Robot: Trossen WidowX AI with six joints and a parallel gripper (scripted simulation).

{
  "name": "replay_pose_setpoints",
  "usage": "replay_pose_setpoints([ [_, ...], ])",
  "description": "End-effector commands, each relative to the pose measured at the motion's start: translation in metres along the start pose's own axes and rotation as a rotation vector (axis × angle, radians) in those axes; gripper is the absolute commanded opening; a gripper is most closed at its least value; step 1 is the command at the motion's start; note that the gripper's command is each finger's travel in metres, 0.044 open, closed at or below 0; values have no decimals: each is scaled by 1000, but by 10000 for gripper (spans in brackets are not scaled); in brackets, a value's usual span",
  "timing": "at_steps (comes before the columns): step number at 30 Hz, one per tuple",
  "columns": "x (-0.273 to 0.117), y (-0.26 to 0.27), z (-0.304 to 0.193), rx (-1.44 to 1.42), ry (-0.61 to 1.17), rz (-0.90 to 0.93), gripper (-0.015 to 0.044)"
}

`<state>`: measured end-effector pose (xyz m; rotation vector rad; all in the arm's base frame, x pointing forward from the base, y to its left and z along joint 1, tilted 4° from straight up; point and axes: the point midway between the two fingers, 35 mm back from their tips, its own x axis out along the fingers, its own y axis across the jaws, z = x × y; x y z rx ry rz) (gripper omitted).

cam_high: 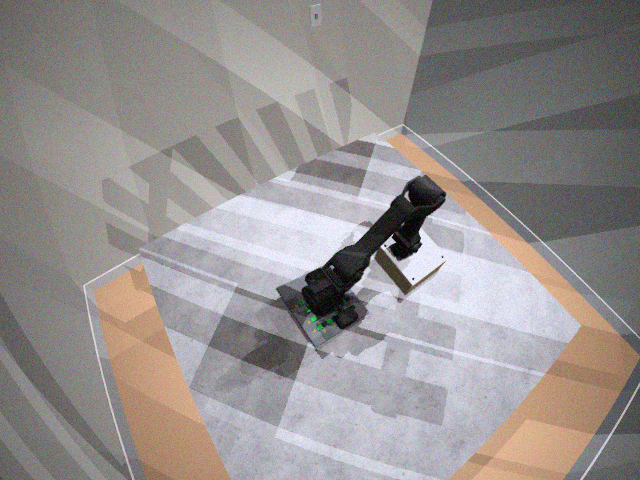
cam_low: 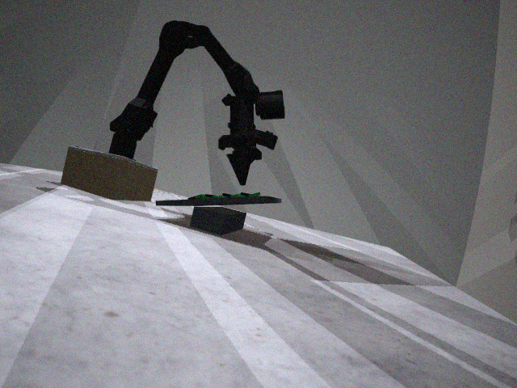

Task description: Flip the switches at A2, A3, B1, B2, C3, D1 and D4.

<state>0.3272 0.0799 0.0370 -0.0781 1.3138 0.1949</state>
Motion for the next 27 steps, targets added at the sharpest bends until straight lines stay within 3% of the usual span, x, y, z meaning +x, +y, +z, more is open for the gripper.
replay_pose_setpoints([
  [1,6,1,-2,-5,7,5,0],
  [27,19,1,-1,-5,7,5,0],
])
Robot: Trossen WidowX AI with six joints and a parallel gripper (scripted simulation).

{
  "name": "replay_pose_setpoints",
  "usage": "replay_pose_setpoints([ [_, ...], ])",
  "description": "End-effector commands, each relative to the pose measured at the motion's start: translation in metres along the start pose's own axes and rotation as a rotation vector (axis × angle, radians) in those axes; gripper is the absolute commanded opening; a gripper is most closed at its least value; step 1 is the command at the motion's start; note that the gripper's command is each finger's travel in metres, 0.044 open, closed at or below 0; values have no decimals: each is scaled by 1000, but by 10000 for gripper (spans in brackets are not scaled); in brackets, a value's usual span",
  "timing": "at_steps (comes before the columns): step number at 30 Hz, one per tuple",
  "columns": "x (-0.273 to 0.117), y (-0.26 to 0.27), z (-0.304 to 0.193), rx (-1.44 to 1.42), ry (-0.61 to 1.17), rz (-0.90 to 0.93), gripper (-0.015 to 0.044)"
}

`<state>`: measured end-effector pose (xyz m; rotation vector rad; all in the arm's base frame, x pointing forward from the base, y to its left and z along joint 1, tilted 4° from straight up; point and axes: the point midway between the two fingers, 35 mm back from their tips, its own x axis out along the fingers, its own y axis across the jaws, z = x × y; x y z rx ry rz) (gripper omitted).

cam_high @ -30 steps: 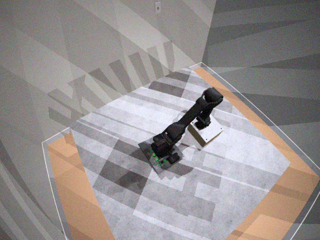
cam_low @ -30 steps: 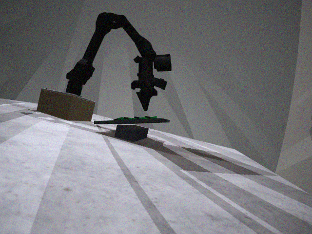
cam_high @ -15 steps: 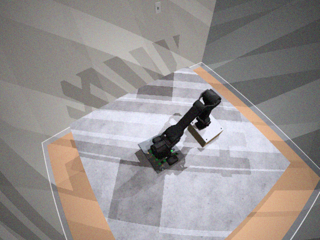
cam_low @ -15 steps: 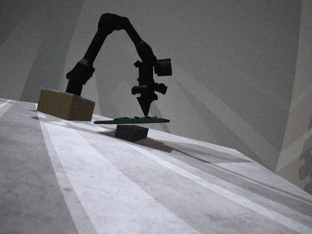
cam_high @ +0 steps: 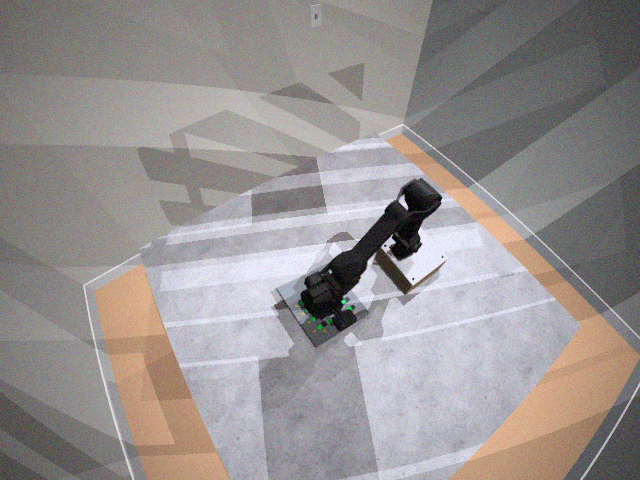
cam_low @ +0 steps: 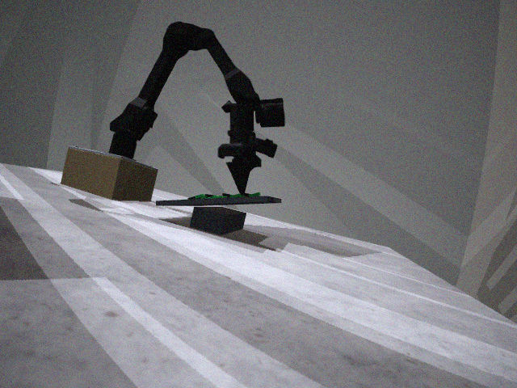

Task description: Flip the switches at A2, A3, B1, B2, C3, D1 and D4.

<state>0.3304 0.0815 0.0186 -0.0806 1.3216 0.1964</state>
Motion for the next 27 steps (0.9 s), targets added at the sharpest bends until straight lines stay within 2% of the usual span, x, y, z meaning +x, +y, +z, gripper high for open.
replay_pose_setpoints([
  [1,0,1,0,-3,-1,5,0],
  [27,4,1,0,-3,-1,5,0],
])
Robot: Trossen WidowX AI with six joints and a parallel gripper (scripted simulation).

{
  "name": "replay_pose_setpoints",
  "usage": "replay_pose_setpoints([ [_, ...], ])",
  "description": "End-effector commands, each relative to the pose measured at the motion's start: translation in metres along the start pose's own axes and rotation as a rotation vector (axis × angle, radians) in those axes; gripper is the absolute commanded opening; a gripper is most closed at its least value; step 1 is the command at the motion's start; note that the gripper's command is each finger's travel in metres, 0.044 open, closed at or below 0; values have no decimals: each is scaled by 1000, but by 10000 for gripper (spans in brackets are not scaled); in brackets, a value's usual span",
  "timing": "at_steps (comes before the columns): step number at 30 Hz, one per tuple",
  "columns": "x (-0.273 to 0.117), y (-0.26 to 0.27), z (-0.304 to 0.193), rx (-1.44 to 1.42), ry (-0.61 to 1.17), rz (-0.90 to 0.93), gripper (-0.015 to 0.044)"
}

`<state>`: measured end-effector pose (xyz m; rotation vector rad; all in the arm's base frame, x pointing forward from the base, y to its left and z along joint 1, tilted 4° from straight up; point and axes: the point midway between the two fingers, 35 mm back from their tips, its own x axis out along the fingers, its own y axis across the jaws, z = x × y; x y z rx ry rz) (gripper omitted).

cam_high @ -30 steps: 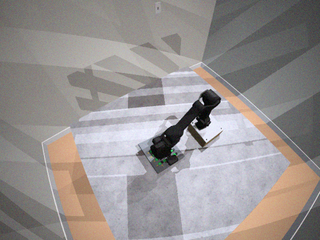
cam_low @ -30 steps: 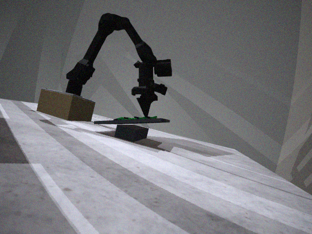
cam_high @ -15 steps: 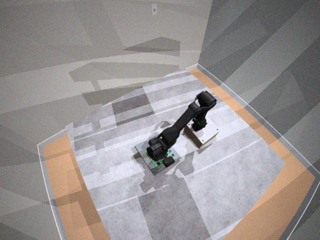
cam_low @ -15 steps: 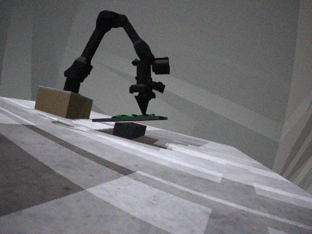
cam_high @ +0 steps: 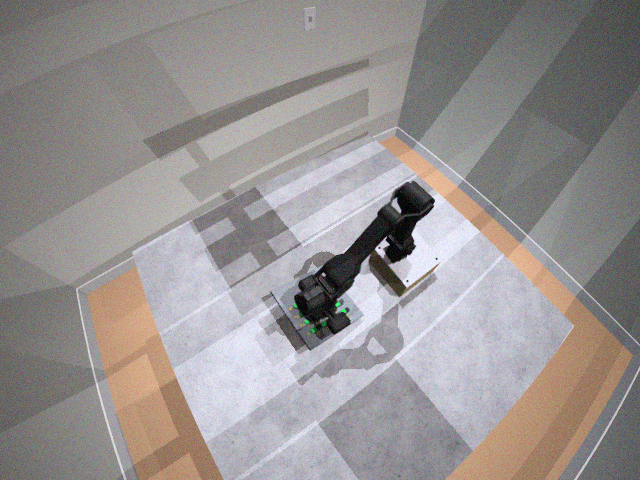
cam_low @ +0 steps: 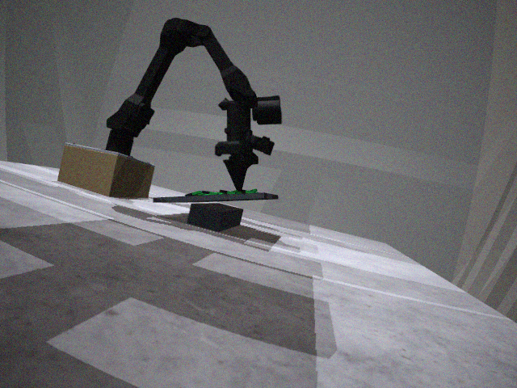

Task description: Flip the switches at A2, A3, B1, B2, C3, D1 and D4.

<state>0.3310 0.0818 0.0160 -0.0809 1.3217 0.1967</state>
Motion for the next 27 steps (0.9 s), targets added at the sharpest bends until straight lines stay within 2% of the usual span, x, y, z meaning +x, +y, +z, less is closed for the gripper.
replay_pose_setpoints([
  [1,1,1,0,-2,-1,5,0],
  [21,4,1,0,-2,-1,5,0],
  [23,-8,0,1,-1,-5,1,0],
  [27,-59,0,-2,-2,-25,4,0],
])
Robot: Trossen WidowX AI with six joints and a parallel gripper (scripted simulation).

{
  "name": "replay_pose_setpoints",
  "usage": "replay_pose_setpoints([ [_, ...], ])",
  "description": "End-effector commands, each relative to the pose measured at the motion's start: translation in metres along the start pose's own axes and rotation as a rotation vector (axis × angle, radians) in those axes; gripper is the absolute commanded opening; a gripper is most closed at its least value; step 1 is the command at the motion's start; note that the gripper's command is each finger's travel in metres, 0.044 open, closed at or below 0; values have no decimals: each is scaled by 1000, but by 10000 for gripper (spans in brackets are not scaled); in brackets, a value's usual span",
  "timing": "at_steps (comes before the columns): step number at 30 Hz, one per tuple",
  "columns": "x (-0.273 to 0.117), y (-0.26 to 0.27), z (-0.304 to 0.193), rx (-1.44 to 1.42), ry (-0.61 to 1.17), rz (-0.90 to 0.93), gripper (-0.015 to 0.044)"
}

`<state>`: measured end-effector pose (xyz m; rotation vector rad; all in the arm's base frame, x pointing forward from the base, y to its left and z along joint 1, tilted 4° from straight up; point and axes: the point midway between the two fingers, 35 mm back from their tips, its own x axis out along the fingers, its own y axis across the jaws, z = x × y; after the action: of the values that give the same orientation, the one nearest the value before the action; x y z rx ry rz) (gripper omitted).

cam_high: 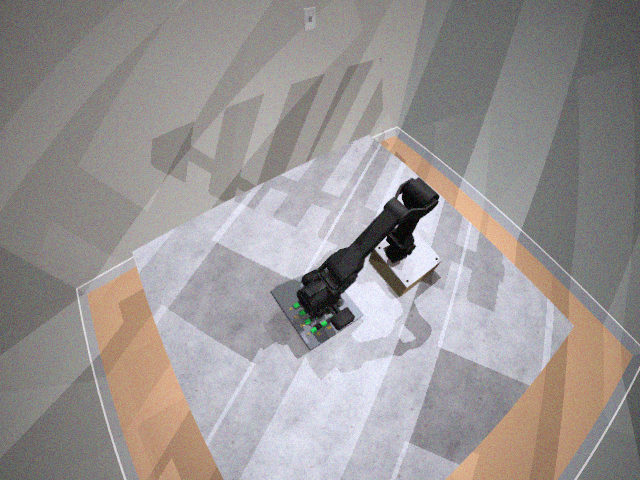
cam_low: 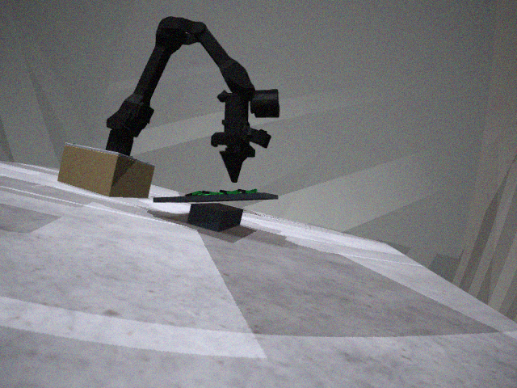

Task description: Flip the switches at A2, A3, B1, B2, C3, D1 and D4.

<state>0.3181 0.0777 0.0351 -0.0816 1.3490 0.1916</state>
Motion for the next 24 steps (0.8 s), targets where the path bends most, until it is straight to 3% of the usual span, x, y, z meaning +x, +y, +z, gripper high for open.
replay_pose_setpoints([
  [1,-40,1,5,-7,-53,7,0],
  [6,-40,-4,-2,-7,-52,6,0],
  [11,-36,-32,-52,-7,-48,4,0],
  [24,-1,-32,-53,-7,-75,4,0],
])
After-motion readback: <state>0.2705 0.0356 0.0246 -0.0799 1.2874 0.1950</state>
